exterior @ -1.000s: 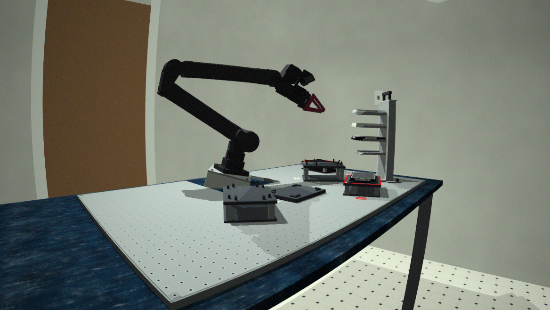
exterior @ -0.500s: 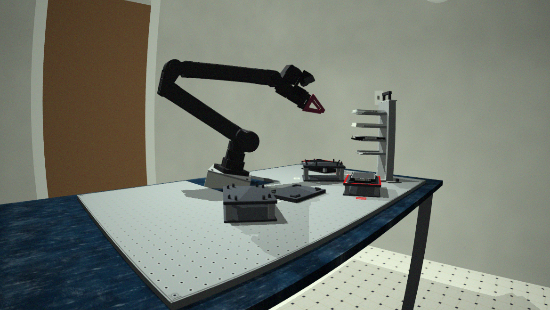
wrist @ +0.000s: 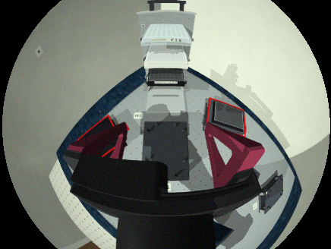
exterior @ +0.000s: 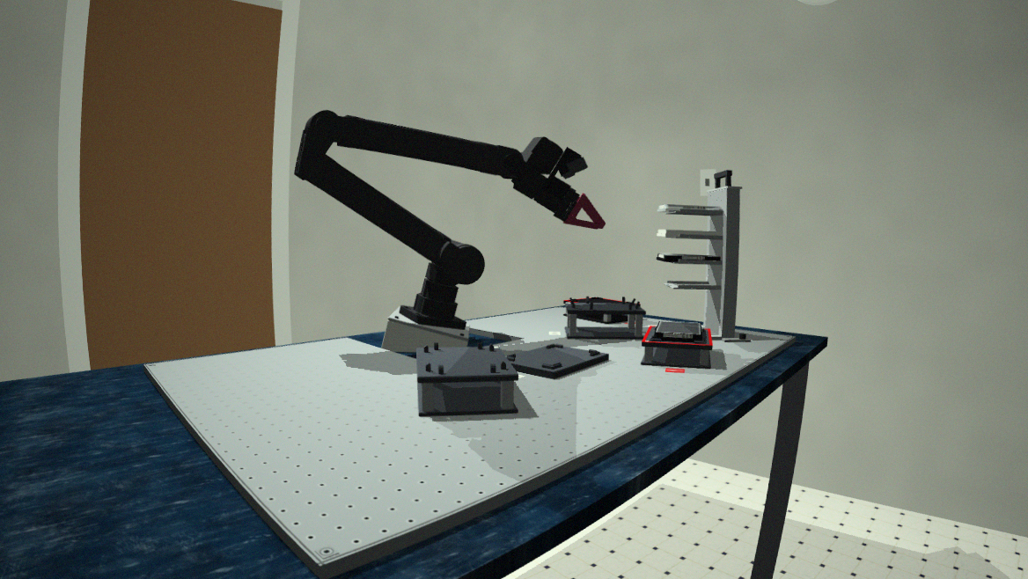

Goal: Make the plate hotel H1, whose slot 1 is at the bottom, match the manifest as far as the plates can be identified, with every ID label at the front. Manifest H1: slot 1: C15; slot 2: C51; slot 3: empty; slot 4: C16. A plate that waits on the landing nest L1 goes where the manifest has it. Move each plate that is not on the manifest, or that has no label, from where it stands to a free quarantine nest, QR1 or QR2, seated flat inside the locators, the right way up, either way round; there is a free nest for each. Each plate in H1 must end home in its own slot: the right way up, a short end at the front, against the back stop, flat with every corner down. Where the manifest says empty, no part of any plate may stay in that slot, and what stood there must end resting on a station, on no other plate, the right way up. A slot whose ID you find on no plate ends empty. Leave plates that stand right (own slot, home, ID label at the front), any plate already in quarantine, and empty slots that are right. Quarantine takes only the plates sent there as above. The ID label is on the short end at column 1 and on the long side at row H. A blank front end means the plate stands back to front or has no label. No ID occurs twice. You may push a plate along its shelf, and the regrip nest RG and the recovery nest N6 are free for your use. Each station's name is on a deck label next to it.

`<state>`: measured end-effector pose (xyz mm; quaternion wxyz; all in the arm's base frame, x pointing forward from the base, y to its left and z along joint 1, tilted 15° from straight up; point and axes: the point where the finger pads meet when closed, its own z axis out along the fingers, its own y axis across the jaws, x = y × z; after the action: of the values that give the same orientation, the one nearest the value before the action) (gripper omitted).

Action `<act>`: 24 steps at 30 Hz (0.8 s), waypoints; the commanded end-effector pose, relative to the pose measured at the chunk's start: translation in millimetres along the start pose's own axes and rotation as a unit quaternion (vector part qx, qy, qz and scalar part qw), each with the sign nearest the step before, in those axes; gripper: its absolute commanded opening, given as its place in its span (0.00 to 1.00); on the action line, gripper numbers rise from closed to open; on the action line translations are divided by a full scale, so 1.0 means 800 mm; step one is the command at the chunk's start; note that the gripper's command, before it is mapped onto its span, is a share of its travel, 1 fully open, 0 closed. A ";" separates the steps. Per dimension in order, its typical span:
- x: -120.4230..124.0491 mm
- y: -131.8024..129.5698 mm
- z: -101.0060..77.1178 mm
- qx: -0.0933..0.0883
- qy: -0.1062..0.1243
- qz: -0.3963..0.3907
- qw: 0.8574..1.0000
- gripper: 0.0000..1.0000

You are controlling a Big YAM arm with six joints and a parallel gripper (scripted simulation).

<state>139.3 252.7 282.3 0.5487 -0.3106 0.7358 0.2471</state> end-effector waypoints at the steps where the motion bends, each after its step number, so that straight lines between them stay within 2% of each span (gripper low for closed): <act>1: -0.017 -0.001 0.002 0.001 -0.017 0.005 1.000 1.00; 2: -0.050 0.000 -0.005 -0.003 -0.038 0.017 0.999 1.00; 3: -0.010 -0.001 0.007 0.001 -0.017 0.005 1.000 1.00; 7: 0.001 -0.001 0.013 0.001 -0.017 0.005 1.000 1.00; 8: -0.004 -0.001 0.014 0.001 -0.019 0.006 1.000 1.00; 9: -0.049 0.001 0.004 -0.004 -0.046 0.021 0.999 1.00; 13: -0.053 0.001 0.010 -0.004 -0.046 0.020 0.999 1.00; 15: -0.043 0.001 0.016 -0.002 -0.039 0.016 0.999 1.00; 24: -0.061 0.002 0.024 -0.003 -0.047 0.019 0.999 1.00</act>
<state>153.7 269.1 277.1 0.5527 -0.3067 0.7322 0.2537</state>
